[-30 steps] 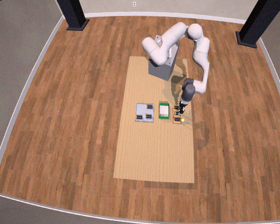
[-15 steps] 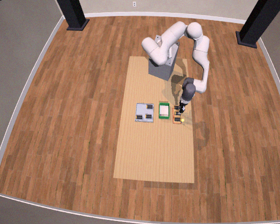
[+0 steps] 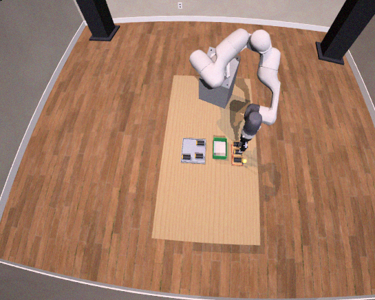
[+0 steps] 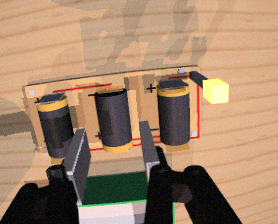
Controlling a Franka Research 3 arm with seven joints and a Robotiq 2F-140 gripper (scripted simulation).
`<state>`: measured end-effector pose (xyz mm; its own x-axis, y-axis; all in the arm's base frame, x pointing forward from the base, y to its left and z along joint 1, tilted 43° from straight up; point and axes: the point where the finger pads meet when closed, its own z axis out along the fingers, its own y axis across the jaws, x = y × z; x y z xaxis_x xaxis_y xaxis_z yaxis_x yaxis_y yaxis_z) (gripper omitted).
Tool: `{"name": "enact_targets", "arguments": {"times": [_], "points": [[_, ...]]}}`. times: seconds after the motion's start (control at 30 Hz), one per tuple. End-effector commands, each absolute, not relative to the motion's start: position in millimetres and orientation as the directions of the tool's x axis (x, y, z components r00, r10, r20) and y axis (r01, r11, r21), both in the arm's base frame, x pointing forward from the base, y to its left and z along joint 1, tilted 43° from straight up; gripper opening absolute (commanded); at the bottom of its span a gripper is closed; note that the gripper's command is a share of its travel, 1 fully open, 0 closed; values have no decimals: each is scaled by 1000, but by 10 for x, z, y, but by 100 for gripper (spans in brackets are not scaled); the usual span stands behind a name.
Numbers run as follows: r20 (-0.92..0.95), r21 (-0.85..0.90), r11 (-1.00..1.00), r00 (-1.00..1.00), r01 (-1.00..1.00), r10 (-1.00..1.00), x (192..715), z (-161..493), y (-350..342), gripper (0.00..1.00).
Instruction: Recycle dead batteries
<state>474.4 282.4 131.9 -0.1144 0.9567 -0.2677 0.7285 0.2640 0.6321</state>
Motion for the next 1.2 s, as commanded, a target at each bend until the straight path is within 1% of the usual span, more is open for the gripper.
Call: {"name": "enact_targets", "arguments": {"times": [0.0, 0.3, 0.5, 0.83, 1.0, 1.17], "points": [[-262, 633, 256, -109, 731, 959, 4735, 1319, 2820, 29], [-262, 633, 256, -109, 731, 959, 4713, 1343, 2824, 29], [-262, 633, 256, -109, 731, 959, 4453, 1624, 2871, 29], [-262, 633, 256, -108, 731, 959, 4447, 1635, 2819, 29], [-262, 633, 256, -109, 731, 959, 4434, 1671, 2533, 29], [-262, 633, 256, -109, 731, 959, 4408, 1745, 1949, 29]]}}
